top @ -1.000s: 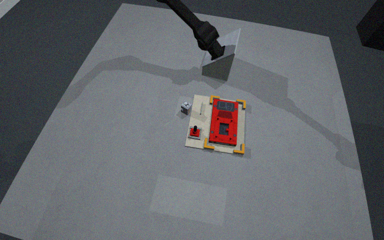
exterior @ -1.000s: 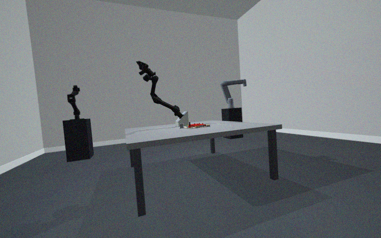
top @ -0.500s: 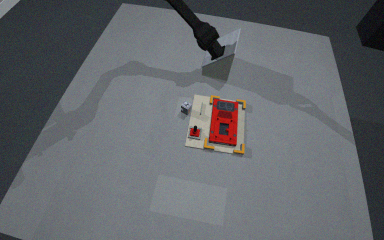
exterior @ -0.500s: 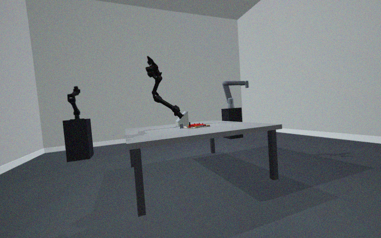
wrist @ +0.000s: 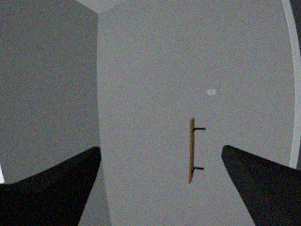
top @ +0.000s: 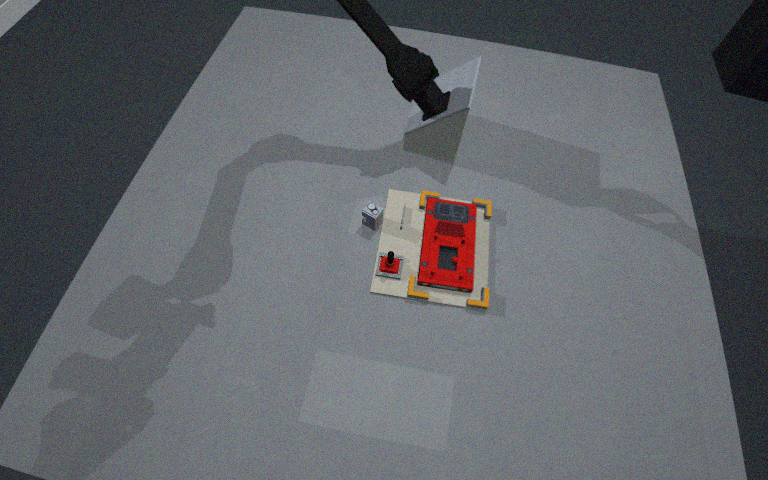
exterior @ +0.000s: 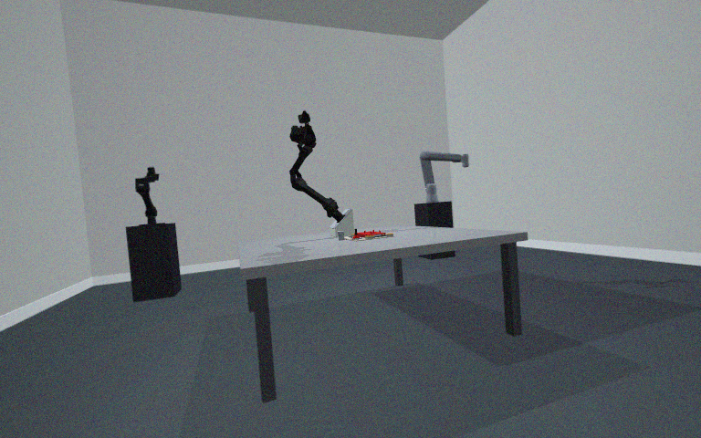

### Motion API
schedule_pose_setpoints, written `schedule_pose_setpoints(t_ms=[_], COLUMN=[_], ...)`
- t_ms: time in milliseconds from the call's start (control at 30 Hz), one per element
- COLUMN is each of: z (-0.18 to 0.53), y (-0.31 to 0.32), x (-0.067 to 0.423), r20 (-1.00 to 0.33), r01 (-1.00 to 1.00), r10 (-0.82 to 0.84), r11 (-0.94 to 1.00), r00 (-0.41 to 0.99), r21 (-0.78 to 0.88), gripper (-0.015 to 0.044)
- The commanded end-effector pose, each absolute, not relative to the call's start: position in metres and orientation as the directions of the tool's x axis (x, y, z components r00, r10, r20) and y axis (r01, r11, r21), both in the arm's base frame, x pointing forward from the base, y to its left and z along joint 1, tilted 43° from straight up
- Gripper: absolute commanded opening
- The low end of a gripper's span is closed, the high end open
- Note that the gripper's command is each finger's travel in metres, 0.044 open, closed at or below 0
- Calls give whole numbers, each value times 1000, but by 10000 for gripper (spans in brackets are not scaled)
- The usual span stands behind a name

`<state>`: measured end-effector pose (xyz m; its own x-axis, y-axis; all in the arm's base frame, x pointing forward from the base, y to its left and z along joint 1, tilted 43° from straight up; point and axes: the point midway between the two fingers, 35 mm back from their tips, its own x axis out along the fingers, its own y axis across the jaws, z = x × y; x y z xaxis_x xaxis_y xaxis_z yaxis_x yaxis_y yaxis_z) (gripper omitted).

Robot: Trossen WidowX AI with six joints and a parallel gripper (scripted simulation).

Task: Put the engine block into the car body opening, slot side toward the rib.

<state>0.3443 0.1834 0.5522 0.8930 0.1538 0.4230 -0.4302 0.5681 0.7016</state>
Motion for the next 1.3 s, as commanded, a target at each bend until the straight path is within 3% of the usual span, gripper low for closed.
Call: schedule_pose_setpoints(t_ms=[0, 633, 1267], z=[519, 346, 193], y=[184, 151, 75], x=[365, 425, 406], r20=[318, -223, -641], r01=[-333, 142, 442], r10=[141, -33, -318], r11=[629, 856, 896], r00=[938, 974, 699], r21=[703, 496, 37], gripper=[440, 440, 440])
